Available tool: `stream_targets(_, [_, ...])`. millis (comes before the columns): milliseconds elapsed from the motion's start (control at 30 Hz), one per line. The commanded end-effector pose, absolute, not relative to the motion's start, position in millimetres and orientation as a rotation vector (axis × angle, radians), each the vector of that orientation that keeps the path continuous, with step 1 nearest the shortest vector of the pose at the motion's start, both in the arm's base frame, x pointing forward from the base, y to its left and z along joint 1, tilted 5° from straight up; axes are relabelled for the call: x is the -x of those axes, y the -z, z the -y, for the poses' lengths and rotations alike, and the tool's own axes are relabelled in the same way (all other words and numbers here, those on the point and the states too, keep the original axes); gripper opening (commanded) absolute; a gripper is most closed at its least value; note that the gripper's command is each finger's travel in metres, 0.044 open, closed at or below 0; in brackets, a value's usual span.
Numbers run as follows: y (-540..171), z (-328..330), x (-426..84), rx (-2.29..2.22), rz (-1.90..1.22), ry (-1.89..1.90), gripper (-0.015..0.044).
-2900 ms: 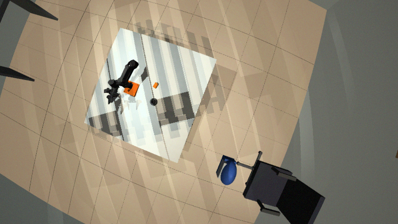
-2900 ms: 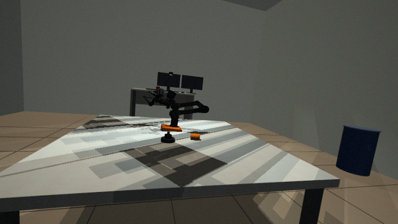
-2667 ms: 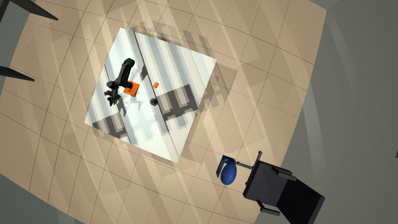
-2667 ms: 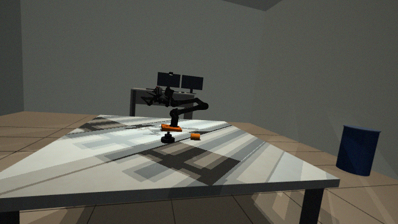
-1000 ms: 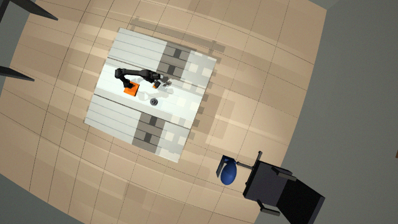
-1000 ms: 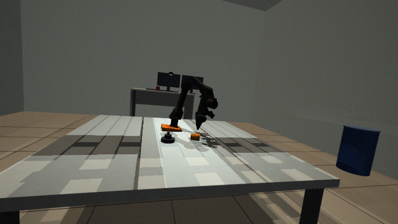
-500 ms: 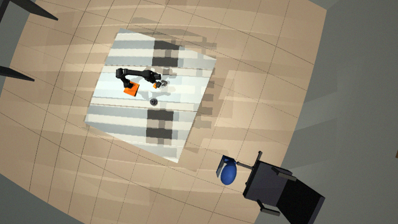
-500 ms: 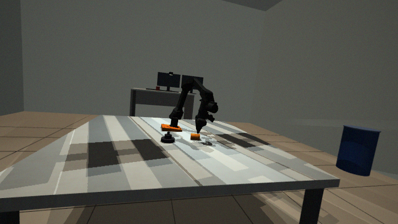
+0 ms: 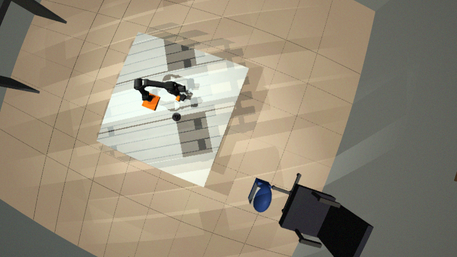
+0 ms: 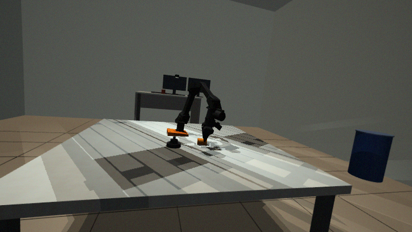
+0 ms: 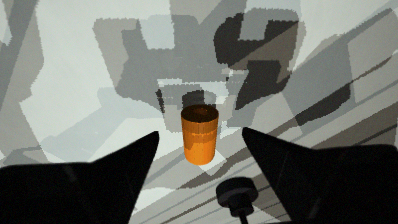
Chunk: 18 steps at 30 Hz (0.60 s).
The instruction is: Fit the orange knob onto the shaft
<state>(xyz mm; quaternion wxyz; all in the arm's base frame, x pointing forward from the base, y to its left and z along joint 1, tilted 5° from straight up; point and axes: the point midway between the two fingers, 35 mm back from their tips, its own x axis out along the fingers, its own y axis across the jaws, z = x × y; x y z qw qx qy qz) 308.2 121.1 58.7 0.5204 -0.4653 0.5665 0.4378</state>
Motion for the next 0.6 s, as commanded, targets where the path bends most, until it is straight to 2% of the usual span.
stream_targets(0, [-50,-121,-307,1.118,-1.366,-1.045,0.044])
stream_targets(300, [-38,-121,-307,1.118,-1.366,-1.045,0.044])
stream_targets(567, [-38,-121,-307,1.118,-1.366,-1.045,0.024])
